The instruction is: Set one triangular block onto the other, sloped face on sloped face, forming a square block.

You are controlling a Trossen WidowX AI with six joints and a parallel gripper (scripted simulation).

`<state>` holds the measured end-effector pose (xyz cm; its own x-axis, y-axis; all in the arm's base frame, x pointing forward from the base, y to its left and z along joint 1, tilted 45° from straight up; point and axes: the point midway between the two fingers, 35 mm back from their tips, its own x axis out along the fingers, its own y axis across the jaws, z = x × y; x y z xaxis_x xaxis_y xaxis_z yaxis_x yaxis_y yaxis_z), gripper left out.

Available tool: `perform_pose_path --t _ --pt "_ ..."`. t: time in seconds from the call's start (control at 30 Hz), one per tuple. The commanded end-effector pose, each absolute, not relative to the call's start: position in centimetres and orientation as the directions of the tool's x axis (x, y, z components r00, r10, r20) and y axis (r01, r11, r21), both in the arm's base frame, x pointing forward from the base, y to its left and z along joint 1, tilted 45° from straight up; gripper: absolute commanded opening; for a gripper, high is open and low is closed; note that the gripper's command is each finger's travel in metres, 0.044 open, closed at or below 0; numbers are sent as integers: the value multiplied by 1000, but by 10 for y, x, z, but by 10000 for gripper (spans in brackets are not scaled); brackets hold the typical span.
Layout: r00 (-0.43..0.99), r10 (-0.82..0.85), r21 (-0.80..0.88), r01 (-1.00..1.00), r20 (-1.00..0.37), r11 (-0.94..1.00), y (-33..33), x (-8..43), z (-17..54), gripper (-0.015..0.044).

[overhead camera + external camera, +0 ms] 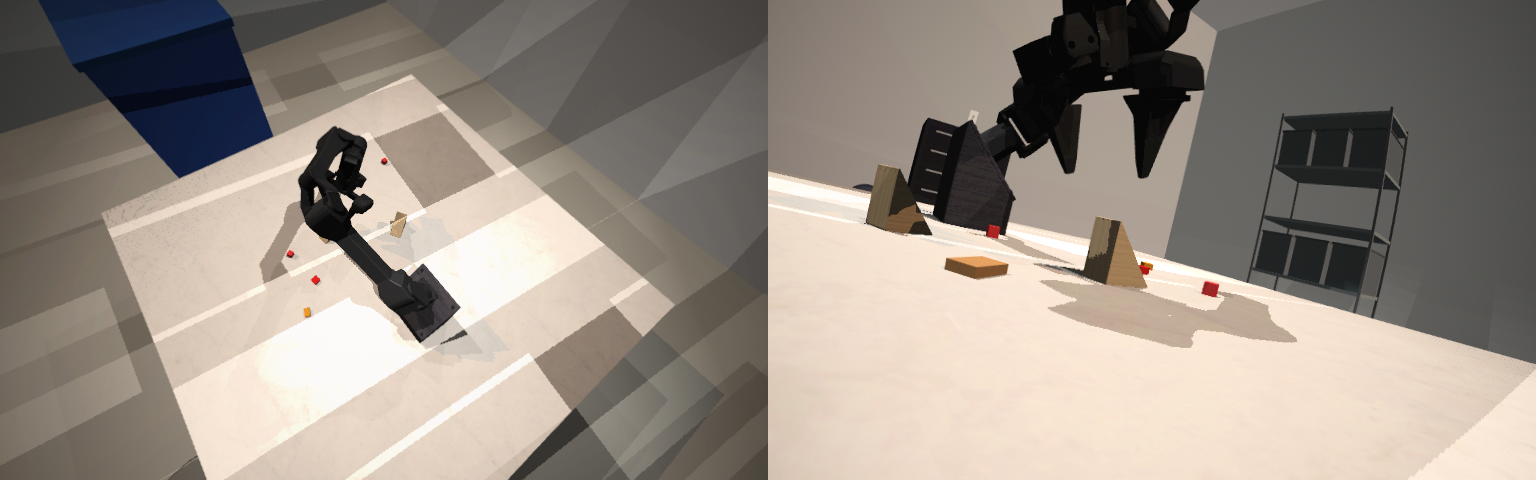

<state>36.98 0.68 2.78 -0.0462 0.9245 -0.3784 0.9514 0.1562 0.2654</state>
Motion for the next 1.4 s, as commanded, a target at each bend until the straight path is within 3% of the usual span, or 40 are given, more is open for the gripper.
perform_pose_path --t 0.0,1.37 --pt "-37 934 137 986 -354 91 4 373 27 440" --pt "-35 929 140 986 -368 93 57 375 3 440"
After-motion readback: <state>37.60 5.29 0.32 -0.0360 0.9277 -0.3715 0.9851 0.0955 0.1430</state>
